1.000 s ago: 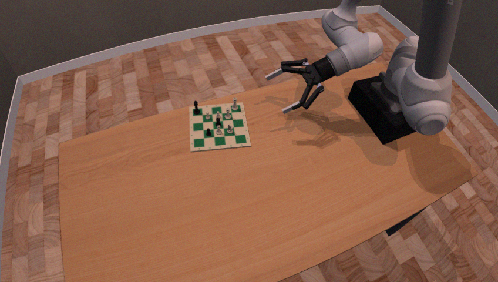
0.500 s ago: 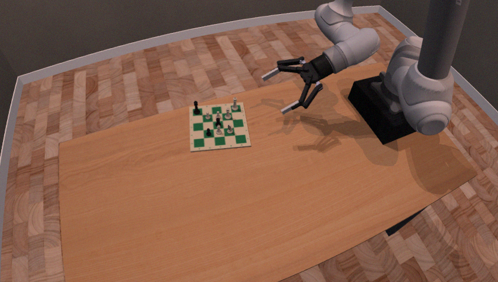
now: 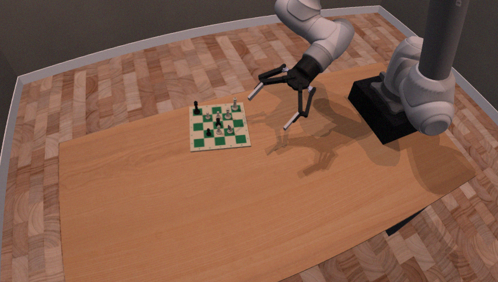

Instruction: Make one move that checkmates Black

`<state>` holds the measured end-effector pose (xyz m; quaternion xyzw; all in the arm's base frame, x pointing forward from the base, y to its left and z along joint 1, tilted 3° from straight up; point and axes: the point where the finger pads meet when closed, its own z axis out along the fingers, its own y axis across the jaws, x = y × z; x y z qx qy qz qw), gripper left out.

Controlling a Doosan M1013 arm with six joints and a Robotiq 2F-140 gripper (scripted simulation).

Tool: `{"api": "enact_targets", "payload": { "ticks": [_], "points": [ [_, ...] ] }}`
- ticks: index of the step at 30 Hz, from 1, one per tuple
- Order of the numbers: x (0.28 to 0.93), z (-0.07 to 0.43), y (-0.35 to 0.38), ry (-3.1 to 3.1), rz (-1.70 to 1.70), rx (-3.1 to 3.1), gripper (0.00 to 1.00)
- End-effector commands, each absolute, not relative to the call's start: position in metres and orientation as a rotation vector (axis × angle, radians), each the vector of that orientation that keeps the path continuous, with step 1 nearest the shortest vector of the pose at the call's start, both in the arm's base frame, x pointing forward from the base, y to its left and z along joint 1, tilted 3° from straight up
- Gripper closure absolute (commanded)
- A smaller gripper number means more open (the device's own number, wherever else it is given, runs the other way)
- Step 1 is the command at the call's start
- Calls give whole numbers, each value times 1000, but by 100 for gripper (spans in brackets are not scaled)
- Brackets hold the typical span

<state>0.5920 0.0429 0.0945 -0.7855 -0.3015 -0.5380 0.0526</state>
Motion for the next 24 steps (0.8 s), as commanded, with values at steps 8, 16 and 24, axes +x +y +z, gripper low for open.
{"api": "enact_targets", "payload": {
  "ticks": [8, 16, 24],
  "points": [
    [604, 95, 99, -1268, -1415, -2153, 0],
    [598, 83, 111, -1515, -1205, -2035, 0],
    [592, 66, 96, -1754, -962, -1955, 0]
  ]
}}
